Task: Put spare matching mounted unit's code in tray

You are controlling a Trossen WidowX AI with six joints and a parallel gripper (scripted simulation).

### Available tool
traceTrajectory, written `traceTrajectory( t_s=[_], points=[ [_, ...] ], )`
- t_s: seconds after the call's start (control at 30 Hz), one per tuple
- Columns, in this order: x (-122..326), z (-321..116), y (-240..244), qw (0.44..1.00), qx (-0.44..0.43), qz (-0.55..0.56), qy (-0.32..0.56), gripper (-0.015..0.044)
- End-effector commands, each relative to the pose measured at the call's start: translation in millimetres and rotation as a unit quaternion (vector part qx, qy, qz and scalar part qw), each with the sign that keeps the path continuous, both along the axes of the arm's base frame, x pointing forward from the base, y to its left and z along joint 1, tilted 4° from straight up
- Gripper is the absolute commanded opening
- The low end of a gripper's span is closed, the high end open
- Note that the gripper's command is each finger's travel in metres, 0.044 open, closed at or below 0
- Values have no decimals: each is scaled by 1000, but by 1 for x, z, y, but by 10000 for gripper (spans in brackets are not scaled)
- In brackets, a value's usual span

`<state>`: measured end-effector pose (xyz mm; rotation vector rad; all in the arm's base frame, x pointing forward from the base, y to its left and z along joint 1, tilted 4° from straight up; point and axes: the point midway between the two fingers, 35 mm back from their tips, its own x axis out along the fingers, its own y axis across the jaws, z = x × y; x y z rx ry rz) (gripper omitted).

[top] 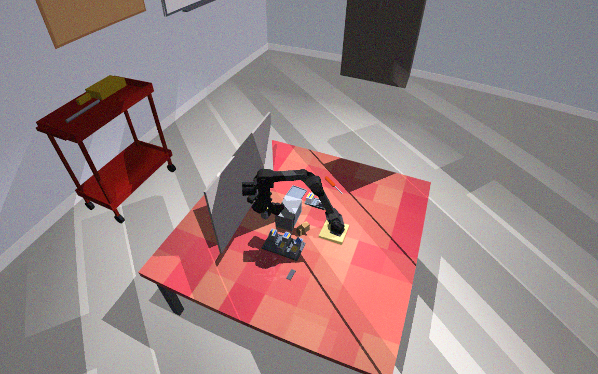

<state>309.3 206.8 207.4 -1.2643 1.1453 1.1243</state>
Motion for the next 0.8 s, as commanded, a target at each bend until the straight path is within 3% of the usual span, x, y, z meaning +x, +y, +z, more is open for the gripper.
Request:
traceTrajectory(
  t_s=[0.0,0.77],
  points=[
    [11,4,-21,1000,1,-7,-6,0],
    [54,9,-156,1000,-6,2,-3,0]
  ],
)
